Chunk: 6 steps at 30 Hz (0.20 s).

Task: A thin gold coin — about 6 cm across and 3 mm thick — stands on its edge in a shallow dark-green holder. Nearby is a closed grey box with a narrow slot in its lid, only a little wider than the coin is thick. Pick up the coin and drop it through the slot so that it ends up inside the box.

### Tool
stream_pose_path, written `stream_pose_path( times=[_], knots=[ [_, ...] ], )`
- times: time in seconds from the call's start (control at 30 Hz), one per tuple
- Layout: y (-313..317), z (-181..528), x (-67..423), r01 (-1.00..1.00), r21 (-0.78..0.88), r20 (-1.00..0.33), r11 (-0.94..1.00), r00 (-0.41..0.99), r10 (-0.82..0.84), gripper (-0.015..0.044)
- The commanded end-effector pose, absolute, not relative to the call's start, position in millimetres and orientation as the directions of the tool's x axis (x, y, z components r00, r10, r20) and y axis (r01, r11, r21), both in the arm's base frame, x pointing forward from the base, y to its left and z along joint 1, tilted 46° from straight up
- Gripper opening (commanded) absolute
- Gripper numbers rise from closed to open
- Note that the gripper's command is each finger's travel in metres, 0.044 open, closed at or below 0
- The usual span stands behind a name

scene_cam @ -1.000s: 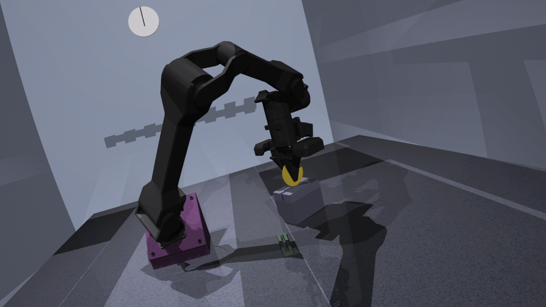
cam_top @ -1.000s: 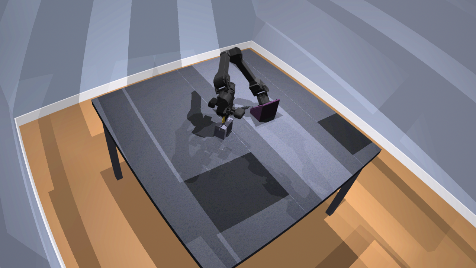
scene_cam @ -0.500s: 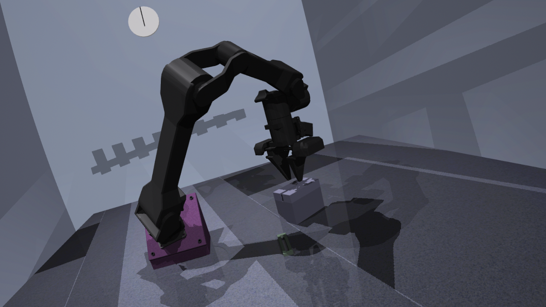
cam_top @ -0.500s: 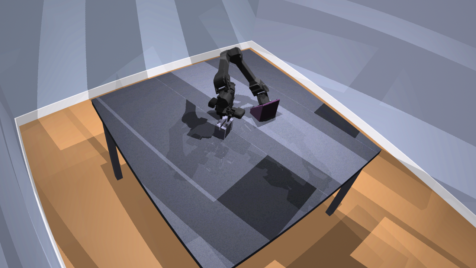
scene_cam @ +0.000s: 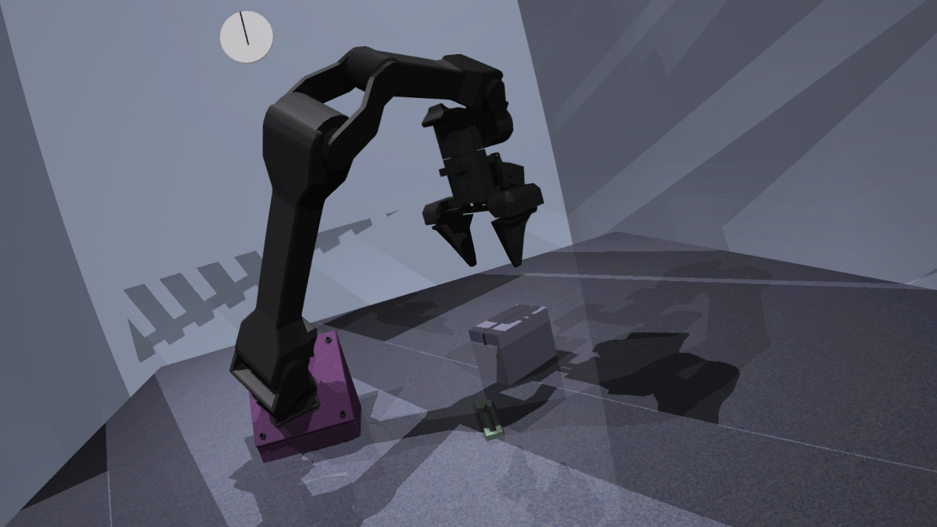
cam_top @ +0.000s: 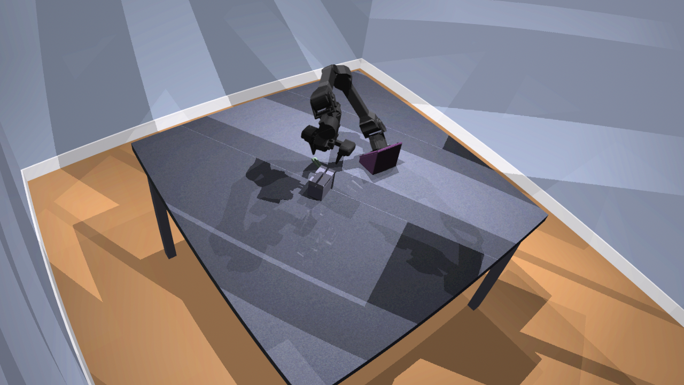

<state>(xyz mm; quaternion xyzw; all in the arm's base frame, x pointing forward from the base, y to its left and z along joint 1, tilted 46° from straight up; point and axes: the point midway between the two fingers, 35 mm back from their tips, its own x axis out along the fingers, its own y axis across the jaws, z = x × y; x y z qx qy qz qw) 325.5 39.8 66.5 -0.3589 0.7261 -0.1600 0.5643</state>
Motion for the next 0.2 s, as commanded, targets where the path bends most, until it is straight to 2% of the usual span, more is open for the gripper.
stream_pose_path(
  times=[0.0, 0.17],
  knots=[
    [37.4, 67.3, 323.5, -0.336, -0.636, -0.702, 0.695, -0.123, -0.702, 0.0440],
    [37.4, 67.3, 323.5, -0.336, -0.636, -0.702, 0.695, -0.123, -0.702, 0.0440]
  ],
)
